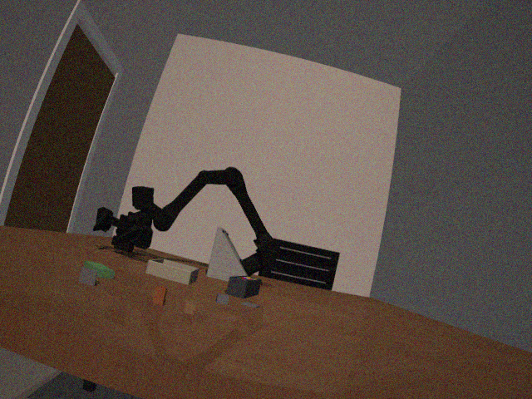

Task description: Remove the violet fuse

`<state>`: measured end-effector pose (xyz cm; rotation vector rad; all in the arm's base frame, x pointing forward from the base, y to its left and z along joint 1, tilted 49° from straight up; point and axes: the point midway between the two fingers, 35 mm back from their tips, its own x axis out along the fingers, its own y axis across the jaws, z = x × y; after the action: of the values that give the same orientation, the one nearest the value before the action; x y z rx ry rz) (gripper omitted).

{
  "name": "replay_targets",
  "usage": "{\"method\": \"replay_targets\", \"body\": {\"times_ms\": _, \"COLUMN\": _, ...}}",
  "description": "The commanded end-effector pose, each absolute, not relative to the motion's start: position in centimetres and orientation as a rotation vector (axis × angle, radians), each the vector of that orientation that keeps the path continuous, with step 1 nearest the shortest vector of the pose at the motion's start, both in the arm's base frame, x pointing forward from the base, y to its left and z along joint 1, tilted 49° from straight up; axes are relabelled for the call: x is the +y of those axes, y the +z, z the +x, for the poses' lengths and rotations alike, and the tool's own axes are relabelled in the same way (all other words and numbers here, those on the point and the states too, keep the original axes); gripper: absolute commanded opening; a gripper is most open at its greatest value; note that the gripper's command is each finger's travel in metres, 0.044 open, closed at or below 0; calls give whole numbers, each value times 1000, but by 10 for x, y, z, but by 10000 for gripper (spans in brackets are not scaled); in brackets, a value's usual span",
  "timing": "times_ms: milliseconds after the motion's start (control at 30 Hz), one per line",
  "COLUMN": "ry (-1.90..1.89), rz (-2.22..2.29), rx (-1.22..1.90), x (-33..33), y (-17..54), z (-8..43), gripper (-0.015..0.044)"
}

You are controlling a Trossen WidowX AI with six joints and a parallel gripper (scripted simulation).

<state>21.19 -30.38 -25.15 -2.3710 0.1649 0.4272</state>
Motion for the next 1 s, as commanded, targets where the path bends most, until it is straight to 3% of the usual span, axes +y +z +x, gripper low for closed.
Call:
{"method": "replay_targets", "body": {"times_ms": 0, "ry": 427, "rz": -2371, "rx": 165, "x": -306, "y": -250, "z": 212, "gripper": 400}}
{"method": "replay_targets", "body": {"times_ms": 333, "ry": 429, "rz": -2372, "rx": 166, "x": -336, "y": -221, "z": 207, "gripper": 400}}
{"method": "replay_targets", "body": {"times_ms": 733, "ry": 867, "rz": -2629, "rx": -313, "x": -289, "y": -146, "z": 290, "gripper": 85}}
{"method": "replay_targets", "body": {"times_ms": 967, "ry": 1033, "rz": -2702, "rx": -642, "x": -246, "y": -100, "z": 313, "gripper": 73}}
